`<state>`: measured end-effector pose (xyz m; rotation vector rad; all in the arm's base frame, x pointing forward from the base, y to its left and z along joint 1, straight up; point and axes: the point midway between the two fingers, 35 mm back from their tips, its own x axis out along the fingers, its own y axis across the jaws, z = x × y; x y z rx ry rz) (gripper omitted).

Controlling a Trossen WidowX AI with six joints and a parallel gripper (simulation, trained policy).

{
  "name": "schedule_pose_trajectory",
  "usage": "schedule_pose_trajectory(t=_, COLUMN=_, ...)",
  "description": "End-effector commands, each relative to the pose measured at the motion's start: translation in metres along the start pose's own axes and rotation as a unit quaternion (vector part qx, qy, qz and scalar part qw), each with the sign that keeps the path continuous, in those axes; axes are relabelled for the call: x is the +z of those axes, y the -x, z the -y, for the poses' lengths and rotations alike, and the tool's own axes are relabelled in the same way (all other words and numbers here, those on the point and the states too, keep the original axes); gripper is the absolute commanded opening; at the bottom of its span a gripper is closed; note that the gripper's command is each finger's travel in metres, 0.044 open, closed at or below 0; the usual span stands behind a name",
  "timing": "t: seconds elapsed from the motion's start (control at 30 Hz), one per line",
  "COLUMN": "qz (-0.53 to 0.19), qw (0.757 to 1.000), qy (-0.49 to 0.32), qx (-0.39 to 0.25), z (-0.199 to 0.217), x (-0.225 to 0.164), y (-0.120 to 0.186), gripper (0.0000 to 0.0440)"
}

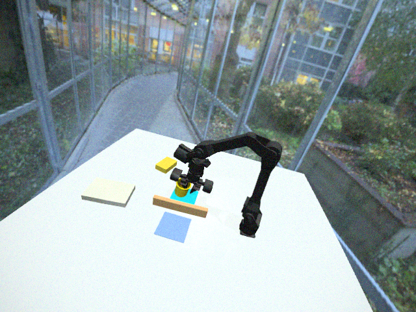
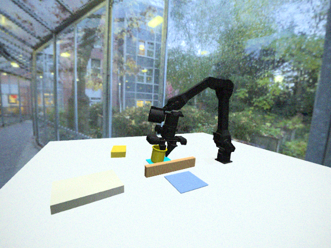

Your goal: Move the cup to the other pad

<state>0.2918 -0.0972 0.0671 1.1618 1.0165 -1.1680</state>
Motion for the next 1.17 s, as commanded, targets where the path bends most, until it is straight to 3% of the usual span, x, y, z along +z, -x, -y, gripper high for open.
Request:
schedule_pose_trajectory(t=0.0, qz=0.002, qw=1.0, qy=-0.011, qx=0.018, z=-0.003, x=0.004, y=0.001, gripper=0.0159)
schedule_pose_trajectory(t=0.87, qz=-0.007, qw=0.994, qy=-0.039, qx=0.1, z=0.004, x=0.018, y=0.06, gripper=0.0265)
schedule_pose_trajectory(t=1.0, qz=0.0, qw=0.992, qy=-0.043, qx=0.116, z=0.003, x=0.024, y=0.076, gripper=0.0312)
schedule_pose_trajectory(t=1.13, qz=0.003, qw=0.991, qy=-0.051, qx=0.125, z=0.004, x=0.03, y=0.089, gripper=0.0395)
